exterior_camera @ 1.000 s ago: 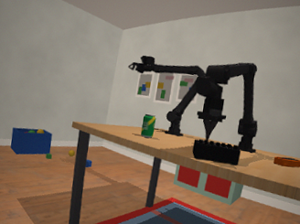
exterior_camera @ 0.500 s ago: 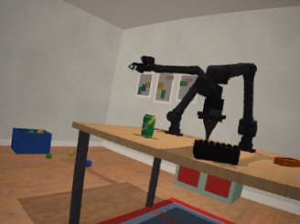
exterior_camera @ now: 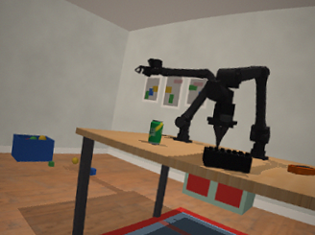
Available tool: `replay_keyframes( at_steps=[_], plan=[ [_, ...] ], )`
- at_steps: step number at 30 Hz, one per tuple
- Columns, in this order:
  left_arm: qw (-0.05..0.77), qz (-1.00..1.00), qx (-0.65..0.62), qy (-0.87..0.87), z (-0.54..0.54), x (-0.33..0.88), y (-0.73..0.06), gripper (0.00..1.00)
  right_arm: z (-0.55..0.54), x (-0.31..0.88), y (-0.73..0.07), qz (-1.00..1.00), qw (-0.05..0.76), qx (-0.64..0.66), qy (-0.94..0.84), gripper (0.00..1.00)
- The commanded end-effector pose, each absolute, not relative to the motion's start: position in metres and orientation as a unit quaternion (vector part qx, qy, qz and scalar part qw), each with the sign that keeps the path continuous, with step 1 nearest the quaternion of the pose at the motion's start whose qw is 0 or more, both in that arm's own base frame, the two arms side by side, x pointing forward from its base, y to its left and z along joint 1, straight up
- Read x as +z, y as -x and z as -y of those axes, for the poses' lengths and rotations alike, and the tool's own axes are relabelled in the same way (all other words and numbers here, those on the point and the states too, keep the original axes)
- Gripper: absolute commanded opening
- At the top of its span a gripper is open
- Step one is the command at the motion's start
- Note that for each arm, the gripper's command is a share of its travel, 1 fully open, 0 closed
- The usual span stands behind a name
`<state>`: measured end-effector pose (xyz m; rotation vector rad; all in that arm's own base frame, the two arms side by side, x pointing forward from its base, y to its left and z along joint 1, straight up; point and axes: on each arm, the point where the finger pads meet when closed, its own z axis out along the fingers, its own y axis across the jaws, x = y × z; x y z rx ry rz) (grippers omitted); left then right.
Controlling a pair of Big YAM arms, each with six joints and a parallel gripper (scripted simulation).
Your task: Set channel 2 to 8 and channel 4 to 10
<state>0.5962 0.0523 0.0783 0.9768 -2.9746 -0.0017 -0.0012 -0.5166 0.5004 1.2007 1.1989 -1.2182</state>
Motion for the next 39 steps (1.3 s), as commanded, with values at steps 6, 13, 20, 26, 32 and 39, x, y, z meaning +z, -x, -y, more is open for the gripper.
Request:
replay_keyframes(
  at_steps=[6, 13, 20, 26, 32, 39],
  plan=[
    [-0.04, 0.947, 0.009, -0.319, -0.0551, 0.115, -0.6152, 0.0, 0.5235, 0.4914, -0.0018, -0.499, 0.504, -0.499, -0.498, 1.0],
    [-0.043, 0.947, 0.009, -0.319, -0.0557, 0.1172, -0.6172, 0.0, 0.5235, 0.4914, -0.0018, -0.499, 0.504, -0.499, -0.498, 1.0],
    [-0.043, 0.947, 0.009, -0.319, -0.0557, 0.1172, -0.6172, 0.0, 0.5235, 0.4914, -0.0018, -0.499, 0.504, -0.499, -0.498, 1.0],
    [-0.043, 0.947, 0.009, -0.319, -0.0557, 0.1172, -0.6172, 0.0, 0.5235, 0.4914, -0.0018, -0.499, 0.504, -0.499, -0.498, 1.0],
    [-0.043, 0.947, 0.009, -0.319, -0.0557, 0.1172, -0.6172, 0.0, 0.5235, 0.4914, -0.0018, -0.499, 0.504, -0.499, -0.498, 1.0],
    [-0.043, 0.947, 0.009, -0.319, -0.0557, 0.1172, -0.6172, 0.0, 0.5235, 0.4914, -0.0018, -0.499, 0.504, -0.499, -0.498, 1.0]
  ],
)
